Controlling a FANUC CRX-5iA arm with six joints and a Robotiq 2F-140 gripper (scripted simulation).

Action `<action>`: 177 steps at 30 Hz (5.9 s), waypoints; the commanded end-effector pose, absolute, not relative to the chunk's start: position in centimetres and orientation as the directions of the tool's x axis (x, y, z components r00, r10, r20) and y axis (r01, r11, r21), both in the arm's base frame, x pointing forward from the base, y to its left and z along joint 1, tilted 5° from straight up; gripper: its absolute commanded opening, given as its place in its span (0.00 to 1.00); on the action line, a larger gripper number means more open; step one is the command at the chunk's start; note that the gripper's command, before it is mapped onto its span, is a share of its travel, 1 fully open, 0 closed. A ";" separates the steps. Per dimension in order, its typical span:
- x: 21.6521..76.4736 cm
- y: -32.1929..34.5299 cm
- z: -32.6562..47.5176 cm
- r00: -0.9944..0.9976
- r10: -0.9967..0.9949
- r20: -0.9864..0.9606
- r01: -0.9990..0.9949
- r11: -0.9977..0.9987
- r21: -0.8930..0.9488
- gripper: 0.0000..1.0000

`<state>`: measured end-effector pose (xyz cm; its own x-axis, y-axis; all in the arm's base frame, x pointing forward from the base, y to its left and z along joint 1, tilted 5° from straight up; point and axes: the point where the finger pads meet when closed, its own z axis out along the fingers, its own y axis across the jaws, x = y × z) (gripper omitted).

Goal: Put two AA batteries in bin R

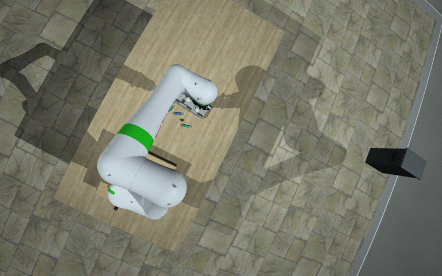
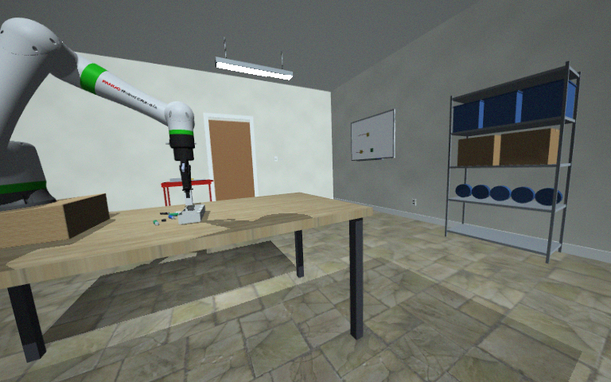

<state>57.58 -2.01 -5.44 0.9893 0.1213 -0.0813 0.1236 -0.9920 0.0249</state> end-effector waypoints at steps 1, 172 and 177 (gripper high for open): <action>57.9 -2.2 -5.7 0.989 0.121 -0.082 0.124 -0.992 0.024 0.05; 56.5 6.0 -11.1 0.989 0.121 -0.082 0.124 -0.992 0.024 0.05; 56.5 6.0 -11.1 0.989 0.121 -0.082 0.124 -0.992 0.024 0.05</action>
<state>56.46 5.96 -11.12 0.9892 0.1213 -0.0826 0.1237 -0.9920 0.0242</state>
